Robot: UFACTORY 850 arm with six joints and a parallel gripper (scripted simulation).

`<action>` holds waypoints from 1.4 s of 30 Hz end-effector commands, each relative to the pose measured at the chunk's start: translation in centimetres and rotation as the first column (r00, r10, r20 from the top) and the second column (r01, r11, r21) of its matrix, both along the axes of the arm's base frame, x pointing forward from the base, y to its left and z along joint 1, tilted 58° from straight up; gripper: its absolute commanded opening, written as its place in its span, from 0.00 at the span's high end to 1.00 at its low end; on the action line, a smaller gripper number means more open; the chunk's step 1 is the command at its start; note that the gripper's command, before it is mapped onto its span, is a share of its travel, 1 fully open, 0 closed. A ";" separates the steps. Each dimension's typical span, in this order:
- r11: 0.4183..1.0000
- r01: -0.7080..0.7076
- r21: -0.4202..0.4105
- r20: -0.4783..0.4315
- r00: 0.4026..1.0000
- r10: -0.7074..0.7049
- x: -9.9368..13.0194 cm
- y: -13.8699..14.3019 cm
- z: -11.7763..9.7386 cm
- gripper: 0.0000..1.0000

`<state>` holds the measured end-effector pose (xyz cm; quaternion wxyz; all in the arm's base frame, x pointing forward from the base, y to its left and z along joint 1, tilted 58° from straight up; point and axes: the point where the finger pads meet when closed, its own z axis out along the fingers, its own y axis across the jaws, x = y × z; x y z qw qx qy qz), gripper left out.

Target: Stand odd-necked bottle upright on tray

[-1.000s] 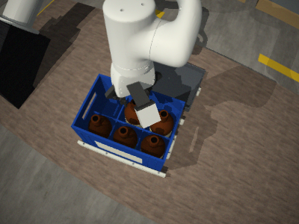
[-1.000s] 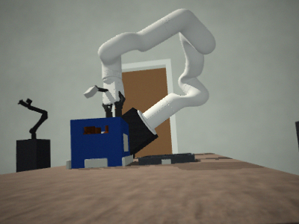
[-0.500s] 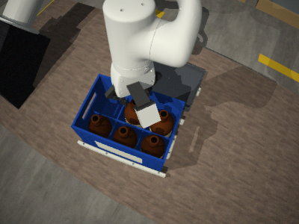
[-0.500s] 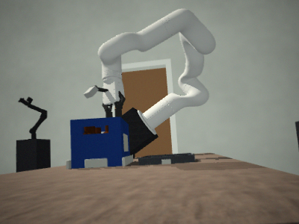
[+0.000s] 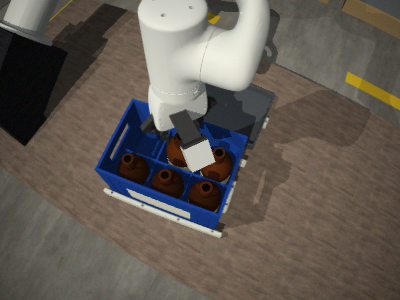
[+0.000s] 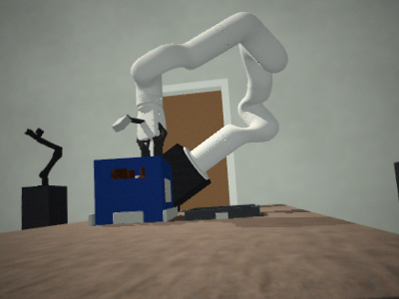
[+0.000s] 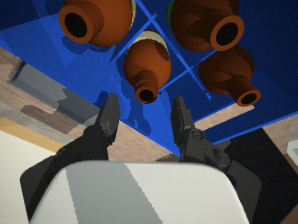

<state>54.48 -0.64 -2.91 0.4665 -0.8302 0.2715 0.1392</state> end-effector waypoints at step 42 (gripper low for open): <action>1.000 0.001 -0.001 0.001 1.000 -0.001 0.2 3.1 -1.9 0.35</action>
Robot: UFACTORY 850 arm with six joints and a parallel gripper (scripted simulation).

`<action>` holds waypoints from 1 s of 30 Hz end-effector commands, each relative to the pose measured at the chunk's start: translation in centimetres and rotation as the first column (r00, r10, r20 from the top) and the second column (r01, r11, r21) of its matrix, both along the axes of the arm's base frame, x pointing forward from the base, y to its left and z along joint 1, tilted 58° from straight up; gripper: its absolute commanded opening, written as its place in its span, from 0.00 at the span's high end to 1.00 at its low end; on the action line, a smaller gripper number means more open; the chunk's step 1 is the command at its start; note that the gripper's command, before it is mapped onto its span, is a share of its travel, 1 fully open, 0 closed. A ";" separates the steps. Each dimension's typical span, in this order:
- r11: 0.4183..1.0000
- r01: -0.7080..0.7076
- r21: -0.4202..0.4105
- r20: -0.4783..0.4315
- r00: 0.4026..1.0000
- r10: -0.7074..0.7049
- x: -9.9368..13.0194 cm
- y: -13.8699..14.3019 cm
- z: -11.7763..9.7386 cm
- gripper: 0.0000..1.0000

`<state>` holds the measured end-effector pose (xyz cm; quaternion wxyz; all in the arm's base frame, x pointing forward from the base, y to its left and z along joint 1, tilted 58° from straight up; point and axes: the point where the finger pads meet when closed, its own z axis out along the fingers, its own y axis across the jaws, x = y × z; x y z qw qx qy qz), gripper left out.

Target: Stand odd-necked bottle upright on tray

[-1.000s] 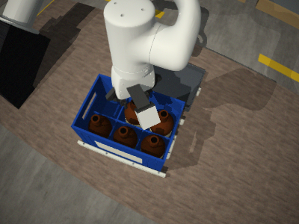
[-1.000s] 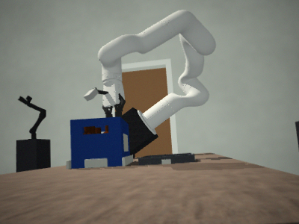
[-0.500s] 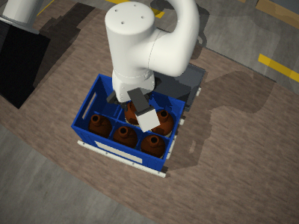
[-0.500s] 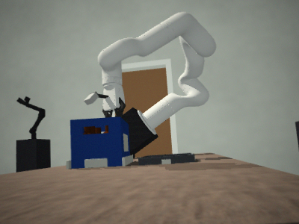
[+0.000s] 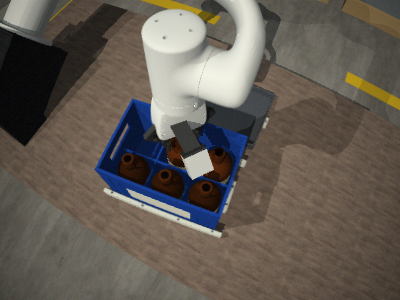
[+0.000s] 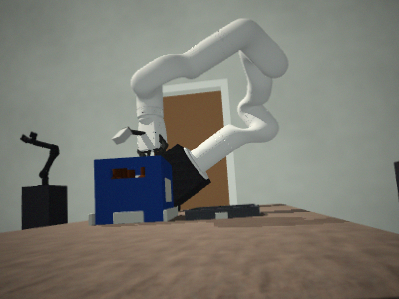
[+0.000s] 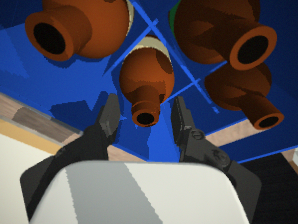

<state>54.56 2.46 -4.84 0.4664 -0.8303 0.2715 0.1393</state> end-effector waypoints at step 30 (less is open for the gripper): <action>1.000 0.001 -0.001 0.001 1.000 -0.001 0.1 0.1 -0.1 1.00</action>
